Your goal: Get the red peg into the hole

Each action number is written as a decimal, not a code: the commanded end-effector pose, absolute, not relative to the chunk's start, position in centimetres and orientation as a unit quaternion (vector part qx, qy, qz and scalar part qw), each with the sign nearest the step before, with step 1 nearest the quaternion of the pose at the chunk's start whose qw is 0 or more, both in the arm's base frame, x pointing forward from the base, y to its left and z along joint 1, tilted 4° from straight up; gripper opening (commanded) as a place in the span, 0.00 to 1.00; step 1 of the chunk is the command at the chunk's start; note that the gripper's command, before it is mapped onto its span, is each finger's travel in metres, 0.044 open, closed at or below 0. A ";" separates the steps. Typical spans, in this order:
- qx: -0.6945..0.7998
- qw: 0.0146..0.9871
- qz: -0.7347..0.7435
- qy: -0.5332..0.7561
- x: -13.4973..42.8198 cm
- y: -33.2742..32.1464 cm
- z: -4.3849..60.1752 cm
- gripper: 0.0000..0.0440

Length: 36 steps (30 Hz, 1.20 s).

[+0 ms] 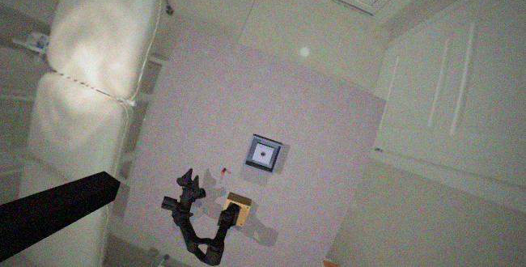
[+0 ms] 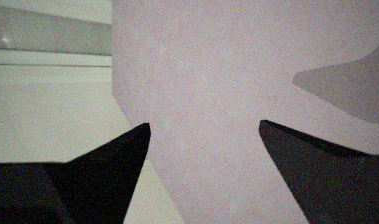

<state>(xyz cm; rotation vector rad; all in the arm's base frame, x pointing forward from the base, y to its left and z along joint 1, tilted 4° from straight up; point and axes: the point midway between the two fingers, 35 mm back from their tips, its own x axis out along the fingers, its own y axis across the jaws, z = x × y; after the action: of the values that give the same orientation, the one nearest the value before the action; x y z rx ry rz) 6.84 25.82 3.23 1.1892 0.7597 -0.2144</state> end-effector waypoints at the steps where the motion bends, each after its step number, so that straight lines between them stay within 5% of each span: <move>1: 0.537 0.758 -0.105 0.354 7.0 26.0 3.4 0.93; 36: 0.223 0.728 -0.253 0.597 17.2 17.3 10.1 0.76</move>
<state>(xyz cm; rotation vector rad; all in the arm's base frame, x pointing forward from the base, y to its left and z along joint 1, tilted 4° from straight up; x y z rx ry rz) 16.97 18.27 10.17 0.5069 1.2684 -0.5248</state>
